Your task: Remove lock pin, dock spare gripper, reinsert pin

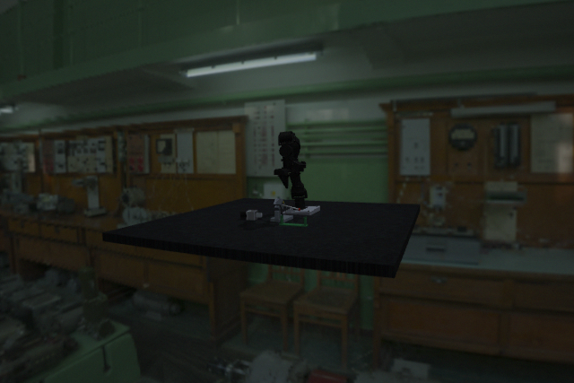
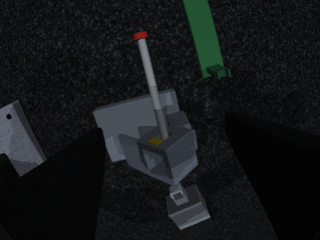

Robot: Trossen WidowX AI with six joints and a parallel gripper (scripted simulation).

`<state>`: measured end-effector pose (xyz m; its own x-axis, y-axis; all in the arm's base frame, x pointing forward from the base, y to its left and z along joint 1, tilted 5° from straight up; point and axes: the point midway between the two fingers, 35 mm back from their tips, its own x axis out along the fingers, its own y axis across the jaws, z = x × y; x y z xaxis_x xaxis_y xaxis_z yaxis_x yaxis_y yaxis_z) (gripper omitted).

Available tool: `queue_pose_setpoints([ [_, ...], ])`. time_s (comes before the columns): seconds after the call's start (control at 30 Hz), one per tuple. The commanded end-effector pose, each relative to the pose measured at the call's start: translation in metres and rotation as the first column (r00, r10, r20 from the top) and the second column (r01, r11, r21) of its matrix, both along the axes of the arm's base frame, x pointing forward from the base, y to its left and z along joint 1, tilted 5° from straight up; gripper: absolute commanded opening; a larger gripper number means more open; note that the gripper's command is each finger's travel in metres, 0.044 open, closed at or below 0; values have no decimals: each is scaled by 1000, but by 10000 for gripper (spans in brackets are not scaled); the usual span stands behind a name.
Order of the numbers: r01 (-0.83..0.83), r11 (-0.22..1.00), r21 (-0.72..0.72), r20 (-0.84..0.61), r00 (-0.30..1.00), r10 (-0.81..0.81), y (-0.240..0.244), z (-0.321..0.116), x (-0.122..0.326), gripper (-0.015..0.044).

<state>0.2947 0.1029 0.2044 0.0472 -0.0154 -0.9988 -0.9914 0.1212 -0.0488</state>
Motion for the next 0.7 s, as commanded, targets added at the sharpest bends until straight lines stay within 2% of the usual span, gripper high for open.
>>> queue_pose_setpoints([
  [0.0, -126, 991, -52, 10, 992, 127, 22, -1, 1, 300],
  [0.2, -132, 990, -54, 11, 991, 132, 23, -6, 2, 300],
  [0.47, -132, 990, -54, 11, 991, 132, 23, -67, 1, 300],
  [0.67, -132, 990, -54, 11, 991, 132, 21, -74, 2, 300],
])
